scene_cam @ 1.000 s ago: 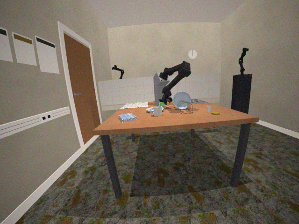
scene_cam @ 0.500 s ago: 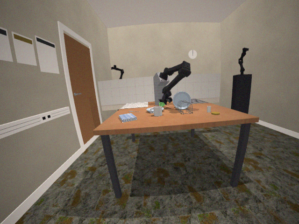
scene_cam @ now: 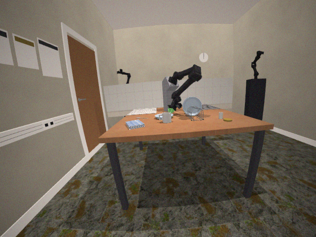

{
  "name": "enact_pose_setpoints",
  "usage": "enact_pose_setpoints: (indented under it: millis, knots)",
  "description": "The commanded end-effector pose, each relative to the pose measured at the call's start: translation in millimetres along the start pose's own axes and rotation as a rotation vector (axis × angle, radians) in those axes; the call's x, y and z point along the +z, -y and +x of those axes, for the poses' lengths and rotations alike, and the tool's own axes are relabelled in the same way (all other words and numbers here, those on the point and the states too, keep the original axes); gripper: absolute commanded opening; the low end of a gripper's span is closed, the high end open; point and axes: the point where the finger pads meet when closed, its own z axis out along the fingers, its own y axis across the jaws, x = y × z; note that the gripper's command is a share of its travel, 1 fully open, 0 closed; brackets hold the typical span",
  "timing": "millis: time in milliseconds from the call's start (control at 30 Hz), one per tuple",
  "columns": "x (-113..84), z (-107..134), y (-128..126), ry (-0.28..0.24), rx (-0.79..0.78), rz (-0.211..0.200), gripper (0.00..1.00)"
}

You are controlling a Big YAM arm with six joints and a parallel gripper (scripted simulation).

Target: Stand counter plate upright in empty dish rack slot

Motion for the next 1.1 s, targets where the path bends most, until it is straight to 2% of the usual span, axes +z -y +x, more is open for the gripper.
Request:
enact_pose_setpoints:
  millis: [0,100,200,267,300,367,467,767,833,867,900,1067]
  knots:
    - [5.0,6.1,3.7,-0.017,-0.008,-0.005,0.0]
    - [3.6,-1.0,8.8,-0.004,-0.001,-0.007,0.0]
    - [-13.1,13.3,7.7,-0.04,-0.015,-0.039,0.0]
    - [-13.1,13.3,7.7,-0.04,-0.015,-0.039,0.0]
    - [-12.9,6.5,0.9,-0.024,-0.019,-0.057,0.0]
    - [-15.0,13.3,9.5,-0.04,-0.017,-0.057,0.0]
    - [-16.9,13.2,11.8,-0.039,-0.018,-0.079,0.0]
    - [-24.6,12.8,21.4,-0.037,-0.013,-0.169,0.0]
    - [-24.6,12.8,21.4,-0.037,-0.013,-0.169,0.0]
    - [-19.2,6.6,23.5,-0.021,-0.012,-0.174,0.0]
    - [-26.3,12.7,24.1,-0.037,-0.012,-0.192,0.0]
    - [-30.6,12.1,31.5,-0.034,-0.009,-0.255,0.0]
